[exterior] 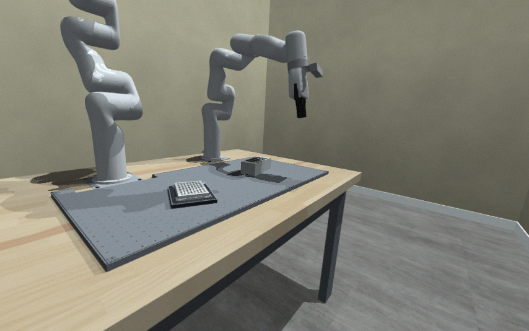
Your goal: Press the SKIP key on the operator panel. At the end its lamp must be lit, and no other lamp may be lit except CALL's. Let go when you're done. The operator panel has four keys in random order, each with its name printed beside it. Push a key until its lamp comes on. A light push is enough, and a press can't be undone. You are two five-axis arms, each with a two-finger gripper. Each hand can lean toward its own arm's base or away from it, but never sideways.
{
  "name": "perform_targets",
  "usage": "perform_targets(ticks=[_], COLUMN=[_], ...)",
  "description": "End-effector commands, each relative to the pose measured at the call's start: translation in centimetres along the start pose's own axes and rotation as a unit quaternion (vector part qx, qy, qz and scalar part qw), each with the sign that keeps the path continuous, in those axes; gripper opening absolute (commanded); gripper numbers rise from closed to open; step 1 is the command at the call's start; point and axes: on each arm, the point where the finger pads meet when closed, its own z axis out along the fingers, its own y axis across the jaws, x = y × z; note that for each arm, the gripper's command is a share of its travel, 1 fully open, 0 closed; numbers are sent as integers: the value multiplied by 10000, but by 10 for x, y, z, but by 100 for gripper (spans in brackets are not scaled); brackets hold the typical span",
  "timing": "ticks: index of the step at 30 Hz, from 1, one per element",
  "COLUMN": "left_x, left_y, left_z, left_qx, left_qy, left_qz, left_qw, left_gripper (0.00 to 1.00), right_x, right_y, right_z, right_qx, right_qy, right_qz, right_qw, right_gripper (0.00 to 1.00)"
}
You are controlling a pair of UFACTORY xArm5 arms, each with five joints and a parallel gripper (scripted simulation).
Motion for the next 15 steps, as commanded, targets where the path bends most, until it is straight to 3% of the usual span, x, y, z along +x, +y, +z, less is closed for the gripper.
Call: perform_targets(ticks=[1, 15], left_x=[-19, -64], left_y=[0, -3], left_z=[6, 23], left_qx=[3, 52], left_qy=[-38, -243], left_qz=[-18, -67], left_qw=[10000, 9997], left_gripper=[0, 0], right_x=[0, 0], right_y=[0, 0], right_z=[0, 0], right_qx=[0, 0], right_qy=[10, 10], right_qz=[0, 0], right_qw=[10000, 10000], right_gripper=[100, 100])
